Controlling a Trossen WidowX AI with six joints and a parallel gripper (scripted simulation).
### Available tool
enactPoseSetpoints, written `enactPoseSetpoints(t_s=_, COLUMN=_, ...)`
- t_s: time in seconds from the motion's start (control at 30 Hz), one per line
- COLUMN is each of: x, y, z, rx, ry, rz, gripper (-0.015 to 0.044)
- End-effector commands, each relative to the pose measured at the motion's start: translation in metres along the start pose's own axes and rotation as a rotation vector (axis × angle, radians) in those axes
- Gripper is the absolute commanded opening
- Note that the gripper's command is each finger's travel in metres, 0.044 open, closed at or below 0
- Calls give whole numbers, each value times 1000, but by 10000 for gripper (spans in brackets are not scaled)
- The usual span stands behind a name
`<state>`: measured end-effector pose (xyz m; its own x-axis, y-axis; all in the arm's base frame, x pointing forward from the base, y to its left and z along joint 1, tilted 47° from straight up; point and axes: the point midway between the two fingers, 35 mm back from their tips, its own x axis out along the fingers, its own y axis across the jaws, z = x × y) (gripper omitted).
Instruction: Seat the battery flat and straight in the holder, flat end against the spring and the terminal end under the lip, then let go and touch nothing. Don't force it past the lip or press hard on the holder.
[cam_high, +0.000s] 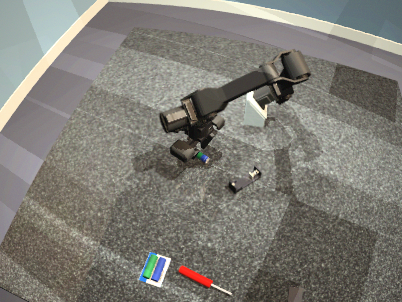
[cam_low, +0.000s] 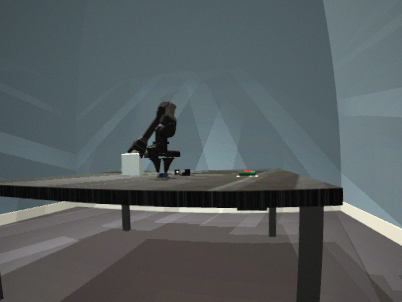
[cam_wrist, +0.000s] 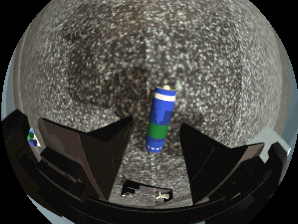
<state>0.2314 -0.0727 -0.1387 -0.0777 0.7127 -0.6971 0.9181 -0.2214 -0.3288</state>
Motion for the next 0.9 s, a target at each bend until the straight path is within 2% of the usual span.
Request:
enactPoseSetpoints(t_s=0.0, x=8, y=-2, z=-1, rx=8, ry=7, rz=-1, gripper=226)
enactPoseSetpoints(t_s=0.23, x=17, y=-3, z=-1, rx=10, ry=9, rz=-1, gripper=226)
enactPoseSetpoints(t_s=0.4, x=17, y=-3, z=-1, rx=10, ry=9, rz=-1, gripper=94)
enactPoseSetpoints(t_s=0.53, x=17, y=-3, z=-1, rx=10, ry=9, rz=-1, gripper=68)
enactPoseSetpoints(t_s=0.73, x=15, y=-2, z=-1, rx=12, ry=7, rz=4, gripper=63)
enactPoseSetpoints(t_s=0.87, x=-7, y=0, z=0, rx=16, ry=2, rz=12, gripper=63)
